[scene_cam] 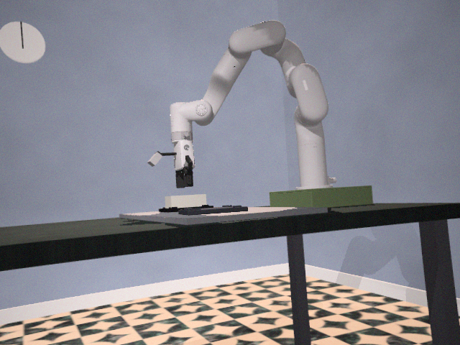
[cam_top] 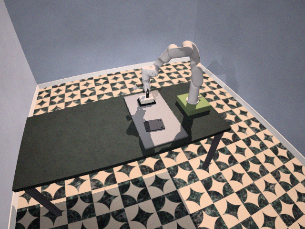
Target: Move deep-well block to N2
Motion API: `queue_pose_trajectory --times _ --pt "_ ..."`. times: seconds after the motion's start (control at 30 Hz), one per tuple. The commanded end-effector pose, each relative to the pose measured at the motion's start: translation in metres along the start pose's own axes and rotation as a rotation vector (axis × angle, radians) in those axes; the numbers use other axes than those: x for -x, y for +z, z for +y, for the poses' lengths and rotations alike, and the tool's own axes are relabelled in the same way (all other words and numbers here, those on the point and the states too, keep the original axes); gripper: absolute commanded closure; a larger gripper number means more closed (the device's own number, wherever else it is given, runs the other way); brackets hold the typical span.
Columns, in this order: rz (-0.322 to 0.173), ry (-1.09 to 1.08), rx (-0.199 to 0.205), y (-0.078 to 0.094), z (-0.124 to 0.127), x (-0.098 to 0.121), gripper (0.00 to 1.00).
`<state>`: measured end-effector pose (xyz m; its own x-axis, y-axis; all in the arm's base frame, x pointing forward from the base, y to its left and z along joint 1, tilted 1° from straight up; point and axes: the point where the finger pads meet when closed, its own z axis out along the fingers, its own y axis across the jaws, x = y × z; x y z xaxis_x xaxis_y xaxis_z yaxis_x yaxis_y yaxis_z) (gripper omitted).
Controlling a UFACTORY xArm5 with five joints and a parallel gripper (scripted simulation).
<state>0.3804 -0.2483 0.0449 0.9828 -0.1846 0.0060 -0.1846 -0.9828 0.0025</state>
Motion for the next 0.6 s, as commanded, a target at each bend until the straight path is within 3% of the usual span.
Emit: queue_pose_trajectory --times 0.0,0.57 --pt "0.003 0.0 0.001 0.005 0.0 -0.001 0.0" --pt "0.003 0.0 0.001 0.03 0.001 -0.001 0.0"
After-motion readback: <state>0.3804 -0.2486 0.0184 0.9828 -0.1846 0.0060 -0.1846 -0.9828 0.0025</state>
